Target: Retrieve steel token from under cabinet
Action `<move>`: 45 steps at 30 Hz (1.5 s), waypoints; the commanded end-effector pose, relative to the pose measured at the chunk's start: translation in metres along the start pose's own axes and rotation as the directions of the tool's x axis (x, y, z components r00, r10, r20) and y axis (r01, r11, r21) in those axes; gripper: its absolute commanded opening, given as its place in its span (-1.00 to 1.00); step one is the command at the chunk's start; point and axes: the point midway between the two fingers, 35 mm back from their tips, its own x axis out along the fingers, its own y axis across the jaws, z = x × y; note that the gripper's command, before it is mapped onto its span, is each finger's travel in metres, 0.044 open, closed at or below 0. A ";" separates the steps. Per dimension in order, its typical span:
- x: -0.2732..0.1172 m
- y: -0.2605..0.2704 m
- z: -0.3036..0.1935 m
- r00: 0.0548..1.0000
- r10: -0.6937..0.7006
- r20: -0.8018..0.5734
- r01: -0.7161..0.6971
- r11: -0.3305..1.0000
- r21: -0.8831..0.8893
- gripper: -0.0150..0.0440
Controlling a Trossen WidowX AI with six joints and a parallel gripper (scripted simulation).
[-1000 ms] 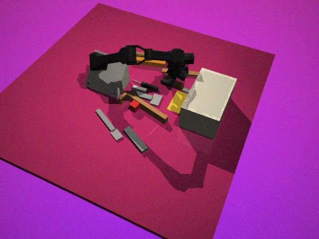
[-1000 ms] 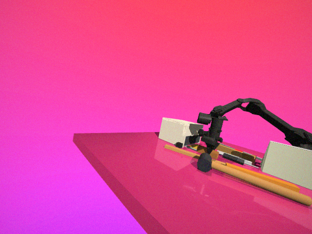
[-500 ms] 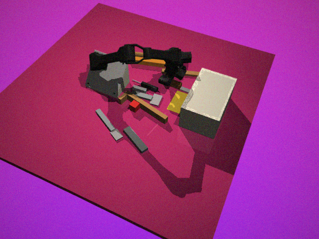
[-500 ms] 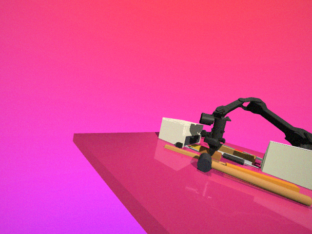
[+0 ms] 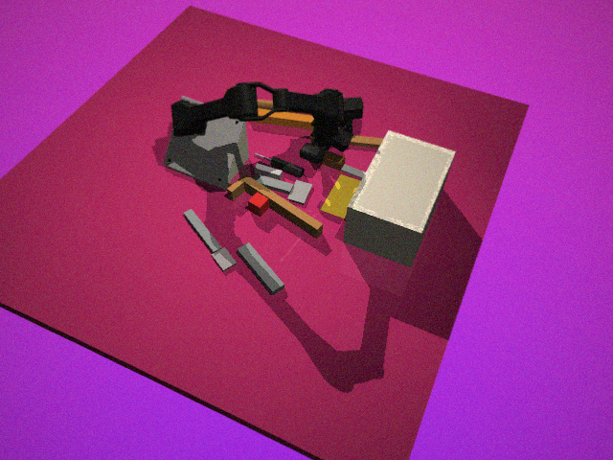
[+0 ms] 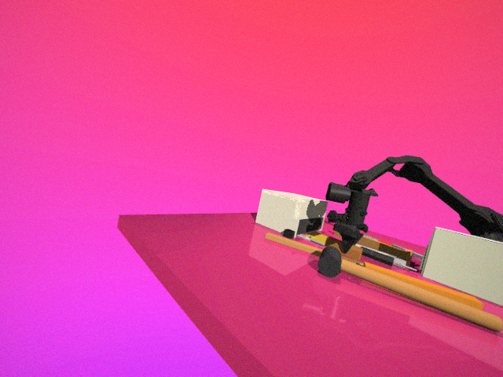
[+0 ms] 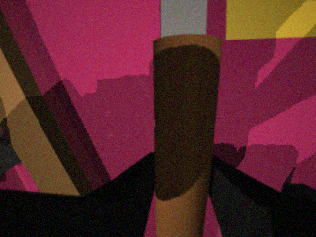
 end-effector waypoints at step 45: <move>0.001 0.003 -0.060 1.000 0.000 -0.006 0.000 1.000 -0.001 -0.49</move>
